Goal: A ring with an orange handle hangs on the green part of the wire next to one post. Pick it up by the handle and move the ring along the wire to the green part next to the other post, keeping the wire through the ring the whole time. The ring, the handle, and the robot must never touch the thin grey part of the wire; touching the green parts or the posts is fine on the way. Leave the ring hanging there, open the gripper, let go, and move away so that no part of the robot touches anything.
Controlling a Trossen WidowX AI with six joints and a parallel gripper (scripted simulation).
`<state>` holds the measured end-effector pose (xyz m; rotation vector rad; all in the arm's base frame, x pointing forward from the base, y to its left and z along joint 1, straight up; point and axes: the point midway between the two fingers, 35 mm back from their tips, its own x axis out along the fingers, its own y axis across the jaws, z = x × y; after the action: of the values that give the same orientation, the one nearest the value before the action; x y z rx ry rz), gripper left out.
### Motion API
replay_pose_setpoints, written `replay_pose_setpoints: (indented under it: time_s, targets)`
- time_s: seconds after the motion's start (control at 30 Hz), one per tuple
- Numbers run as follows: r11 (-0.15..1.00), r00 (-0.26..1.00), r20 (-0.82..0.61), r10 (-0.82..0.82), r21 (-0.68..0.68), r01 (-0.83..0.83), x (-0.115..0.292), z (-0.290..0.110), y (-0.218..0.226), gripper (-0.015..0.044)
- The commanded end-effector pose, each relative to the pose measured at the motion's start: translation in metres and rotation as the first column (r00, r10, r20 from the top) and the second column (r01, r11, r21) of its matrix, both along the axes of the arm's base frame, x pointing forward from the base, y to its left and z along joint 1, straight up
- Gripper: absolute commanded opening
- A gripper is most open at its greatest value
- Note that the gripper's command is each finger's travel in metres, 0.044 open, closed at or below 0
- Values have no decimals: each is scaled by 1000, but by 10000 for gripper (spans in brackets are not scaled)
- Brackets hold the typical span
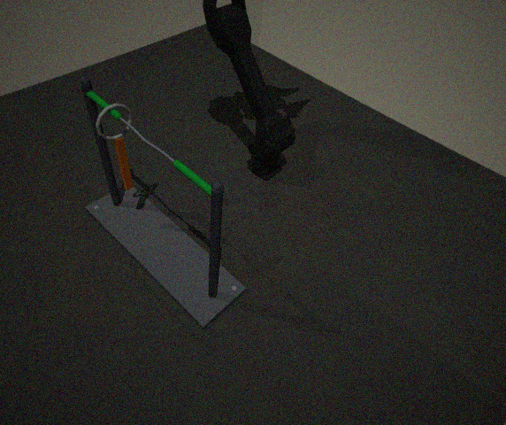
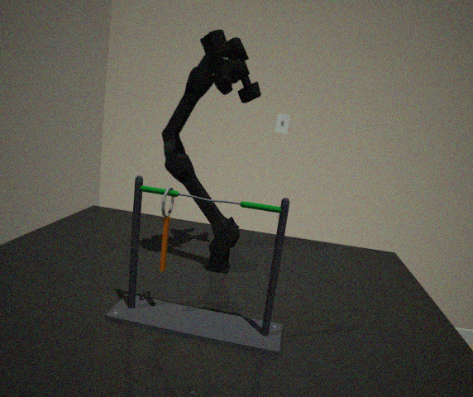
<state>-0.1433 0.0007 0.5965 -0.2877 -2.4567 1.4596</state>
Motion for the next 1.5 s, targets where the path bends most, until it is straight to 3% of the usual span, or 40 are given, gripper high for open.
replay_pose_setpoints:
  time_s: [0.0, 0.27, 0.57, 0.87, 1.17, 1.47]
  targets:
    - [1000, 1000, -1, -5, -4, 5, 0, 0, 1, 374]
    - [956, 969, -66, -237, -194, 220, 13, -21, 61, 164]
    - [804, 844, -131, -520, -410, 432, 54, -54, 125, 160]
    - [587, 623, -181, -761, -600, 544, 117, -97, 167, 160]
    - [367, 322, -217, -921, -757, 541, 190, -147, 182, 160]
    - [201, -24, -236, -971, -875, 440, 261, -203, 166, 160]
